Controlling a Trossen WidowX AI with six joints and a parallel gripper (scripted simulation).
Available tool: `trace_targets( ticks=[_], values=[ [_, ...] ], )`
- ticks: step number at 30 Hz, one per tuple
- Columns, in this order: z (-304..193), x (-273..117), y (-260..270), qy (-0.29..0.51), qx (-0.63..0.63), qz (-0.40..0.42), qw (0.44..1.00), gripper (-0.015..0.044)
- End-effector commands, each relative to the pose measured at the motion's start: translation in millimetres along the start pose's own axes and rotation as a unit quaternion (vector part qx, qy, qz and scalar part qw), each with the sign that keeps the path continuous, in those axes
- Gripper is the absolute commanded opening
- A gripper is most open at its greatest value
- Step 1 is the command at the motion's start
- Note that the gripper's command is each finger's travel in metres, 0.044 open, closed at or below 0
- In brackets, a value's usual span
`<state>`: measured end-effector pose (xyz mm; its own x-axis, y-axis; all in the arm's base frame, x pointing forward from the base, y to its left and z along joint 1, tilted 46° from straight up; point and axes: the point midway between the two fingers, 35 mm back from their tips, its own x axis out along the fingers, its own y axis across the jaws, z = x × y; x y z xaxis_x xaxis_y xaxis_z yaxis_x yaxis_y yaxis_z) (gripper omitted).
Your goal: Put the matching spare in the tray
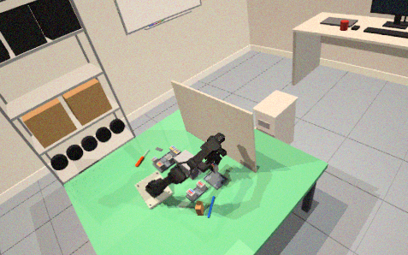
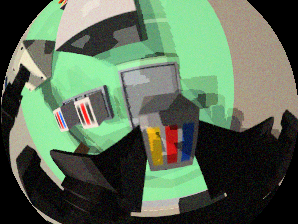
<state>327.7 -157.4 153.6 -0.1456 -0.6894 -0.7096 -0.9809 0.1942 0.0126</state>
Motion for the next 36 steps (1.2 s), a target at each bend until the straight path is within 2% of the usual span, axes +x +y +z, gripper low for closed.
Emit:
trace_targets(
  ticks=[1,36],
  values=[
    [0.2,4.8,1.5,0.002,-0.004,0.003,1.0,0.0],
    [-1.0,31.7,2.7,0.003,-0.004,0.003,1.0,0.0]
  ],
)
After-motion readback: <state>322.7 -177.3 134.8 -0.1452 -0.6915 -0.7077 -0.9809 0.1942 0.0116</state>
